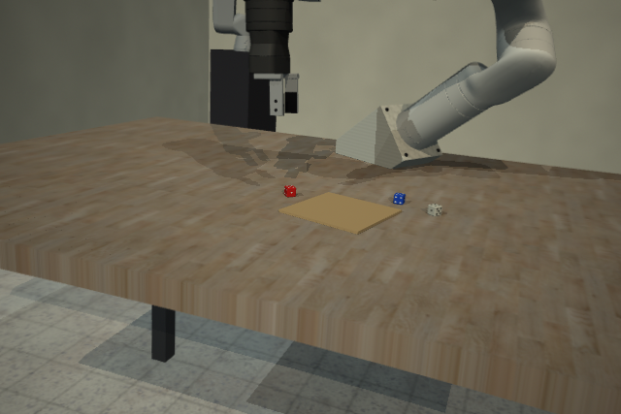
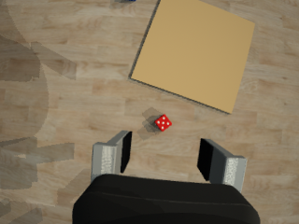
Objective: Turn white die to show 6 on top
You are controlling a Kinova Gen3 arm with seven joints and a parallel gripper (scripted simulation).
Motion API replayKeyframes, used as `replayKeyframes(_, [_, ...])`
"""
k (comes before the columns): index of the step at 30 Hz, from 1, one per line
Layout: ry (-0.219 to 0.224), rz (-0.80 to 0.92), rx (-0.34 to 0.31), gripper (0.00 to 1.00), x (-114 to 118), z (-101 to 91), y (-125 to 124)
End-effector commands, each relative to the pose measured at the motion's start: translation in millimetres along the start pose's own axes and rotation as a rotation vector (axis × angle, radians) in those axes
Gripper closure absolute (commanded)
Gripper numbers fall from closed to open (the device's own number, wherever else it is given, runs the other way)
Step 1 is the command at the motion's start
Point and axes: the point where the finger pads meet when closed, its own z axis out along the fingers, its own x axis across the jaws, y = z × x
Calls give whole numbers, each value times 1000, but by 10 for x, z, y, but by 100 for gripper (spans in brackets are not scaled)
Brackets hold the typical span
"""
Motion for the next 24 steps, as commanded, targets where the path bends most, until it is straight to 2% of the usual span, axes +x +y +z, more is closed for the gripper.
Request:
replayKeyframes(1, [-18,-28,-41,0,139,-44,-18])
replayKeyframes(5, [-26,-18,-84,0,197,-83,54])
replayKeyframes(24, [-27,-18,-86,0,200,-85,57])
